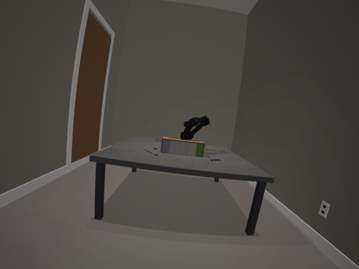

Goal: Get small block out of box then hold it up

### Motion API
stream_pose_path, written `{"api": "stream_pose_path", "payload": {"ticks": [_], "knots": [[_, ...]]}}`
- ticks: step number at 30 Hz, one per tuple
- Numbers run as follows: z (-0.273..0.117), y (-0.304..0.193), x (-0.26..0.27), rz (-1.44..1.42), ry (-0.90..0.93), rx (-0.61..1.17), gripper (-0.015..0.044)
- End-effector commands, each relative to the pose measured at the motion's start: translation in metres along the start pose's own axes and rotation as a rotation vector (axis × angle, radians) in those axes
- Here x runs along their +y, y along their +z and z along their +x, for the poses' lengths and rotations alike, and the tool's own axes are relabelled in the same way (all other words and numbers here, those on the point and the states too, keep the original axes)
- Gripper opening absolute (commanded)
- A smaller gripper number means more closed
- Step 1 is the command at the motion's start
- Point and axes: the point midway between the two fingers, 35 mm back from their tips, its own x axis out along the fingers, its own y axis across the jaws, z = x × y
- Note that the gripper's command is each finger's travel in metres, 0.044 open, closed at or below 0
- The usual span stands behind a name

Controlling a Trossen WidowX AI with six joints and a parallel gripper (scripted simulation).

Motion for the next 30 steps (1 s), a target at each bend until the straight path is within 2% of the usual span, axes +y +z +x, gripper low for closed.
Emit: {"api": "stream_pose_path", "payload": {"ticks": [1,18,30], "knots": [[0.000,-0.001,0.001,0.006,-0.001,0.001,0.0400],[0.006,-0.018,0.001,0.006,-0.001,0.002,0.0400],[0.002,-0.007,0.001,0.006,-0.001,0.001,0.0400]]}}
